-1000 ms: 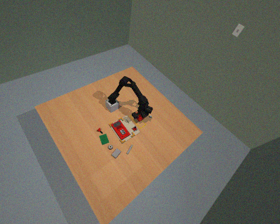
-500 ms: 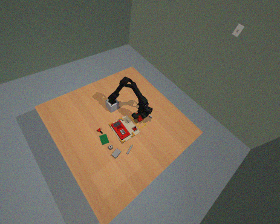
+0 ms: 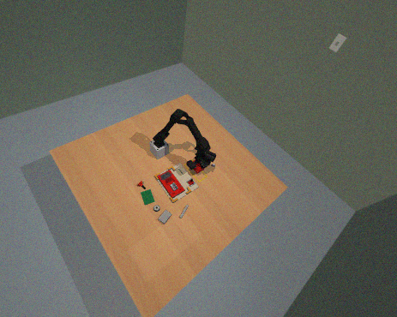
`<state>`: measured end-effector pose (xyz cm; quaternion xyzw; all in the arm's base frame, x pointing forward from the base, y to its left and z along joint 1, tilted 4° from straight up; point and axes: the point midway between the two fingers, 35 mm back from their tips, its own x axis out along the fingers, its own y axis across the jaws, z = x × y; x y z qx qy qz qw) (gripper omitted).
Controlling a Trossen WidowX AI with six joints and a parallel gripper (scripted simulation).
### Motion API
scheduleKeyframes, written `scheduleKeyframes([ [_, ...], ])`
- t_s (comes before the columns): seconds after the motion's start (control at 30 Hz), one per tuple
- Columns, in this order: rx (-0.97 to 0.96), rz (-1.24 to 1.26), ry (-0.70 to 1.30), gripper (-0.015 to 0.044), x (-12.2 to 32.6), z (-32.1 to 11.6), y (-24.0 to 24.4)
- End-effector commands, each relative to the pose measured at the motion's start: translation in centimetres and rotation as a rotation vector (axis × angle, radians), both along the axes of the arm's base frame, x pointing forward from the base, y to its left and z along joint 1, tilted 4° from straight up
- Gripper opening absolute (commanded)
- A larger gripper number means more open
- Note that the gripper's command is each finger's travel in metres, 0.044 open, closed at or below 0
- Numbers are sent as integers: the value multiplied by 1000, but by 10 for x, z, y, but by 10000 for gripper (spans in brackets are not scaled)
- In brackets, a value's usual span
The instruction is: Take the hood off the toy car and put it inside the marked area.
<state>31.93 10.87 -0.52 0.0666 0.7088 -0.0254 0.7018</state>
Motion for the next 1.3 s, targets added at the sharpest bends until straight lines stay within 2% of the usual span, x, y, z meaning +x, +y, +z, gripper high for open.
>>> scheduleKeyframes([
  [0.0,3,-4,5,0,-2,-3,0],
  [1.27,3,-4,6,0,-3,-26,2],
])
